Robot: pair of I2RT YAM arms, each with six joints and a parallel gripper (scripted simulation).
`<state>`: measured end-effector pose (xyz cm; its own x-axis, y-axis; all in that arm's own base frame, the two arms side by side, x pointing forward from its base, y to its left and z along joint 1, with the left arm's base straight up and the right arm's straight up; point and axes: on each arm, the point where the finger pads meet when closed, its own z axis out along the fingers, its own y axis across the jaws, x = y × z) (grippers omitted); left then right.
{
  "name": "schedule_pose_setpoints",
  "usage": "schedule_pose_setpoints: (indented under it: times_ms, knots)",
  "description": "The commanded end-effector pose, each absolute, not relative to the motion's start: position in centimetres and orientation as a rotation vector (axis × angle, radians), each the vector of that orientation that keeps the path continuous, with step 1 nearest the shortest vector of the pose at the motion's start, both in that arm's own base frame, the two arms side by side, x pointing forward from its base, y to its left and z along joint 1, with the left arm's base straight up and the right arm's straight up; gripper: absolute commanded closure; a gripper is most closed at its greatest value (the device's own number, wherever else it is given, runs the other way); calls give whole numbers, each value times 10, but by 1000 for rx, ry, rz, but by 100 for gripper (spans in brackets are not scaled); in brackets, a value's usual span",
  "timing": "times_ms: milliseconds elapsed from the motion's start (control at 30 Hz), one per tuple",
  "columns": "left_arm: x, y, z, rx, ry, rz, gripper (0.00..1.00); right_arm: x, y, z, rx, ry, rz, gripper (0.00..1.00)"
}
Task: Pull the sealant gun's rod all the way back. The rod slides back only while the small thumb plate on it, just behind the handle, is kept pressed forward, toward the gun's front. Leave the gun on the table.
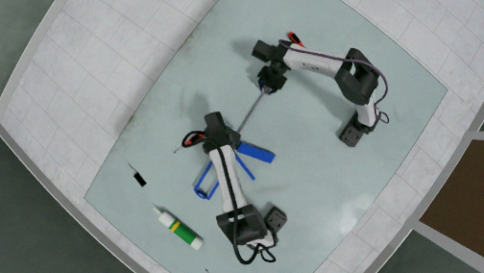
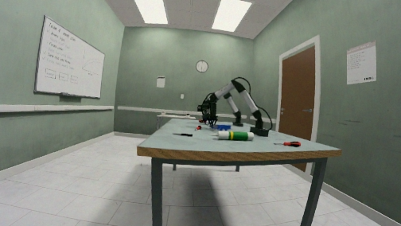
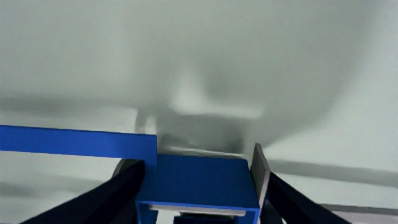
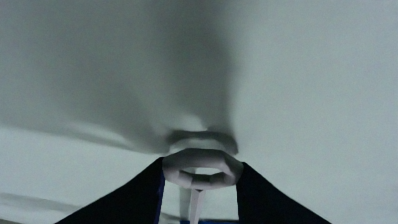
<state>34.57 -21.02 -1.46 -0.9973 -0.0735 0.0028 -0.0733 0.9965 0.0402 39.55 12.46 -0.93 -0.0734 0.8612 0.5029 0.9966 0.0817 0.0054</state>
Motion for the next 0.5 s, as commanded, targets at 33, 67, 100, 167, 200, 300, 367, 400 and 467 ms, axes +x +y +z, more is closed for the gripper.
schedule_pose_setpoints:
  times_ms: [33, 67, 100, 167, 200, 300, 367, 400, 467]
  knots:
    - [341, -191, -16, 118, -3116, -161, 48, 397, 106, -14, -1866, -2005, -448, 69]
    - [341, -191, -16, 118, -3116, -161, 48, 397, 106, -14, -1866, -2005, -448, 69]
    - [341, -191, -16, 118, -3116, -161, 48, 397, 106, -14, -1866, -2005, -448, 69]
    - [341, -191, -16, 117, -3116, -160, 48, 397, 106, -14, -1866, -2005, -448, 69]
    - [341, -191, -16, 117, -3116, -160, 48, 397, 106, -14, -1866, -2005, -448, 69]
    - [341, -191, -16, 117, -3117, -160, 48, 397, 106, -14, -1866, -2005, -448, 69]
    - [334, -186, -28, 117, -3081, -192, 48, 398, 114, -5, -1856, -2013, -493, 69]
    - [344, -201, -15, 112, -3133, -104, 48, 399, 119, -4, -1845, -2009, -509, 69]
    - [349, -212, -15, 111, -3157, -42, 48, 399, 122, -4, -1839, -2007, -519, 69]
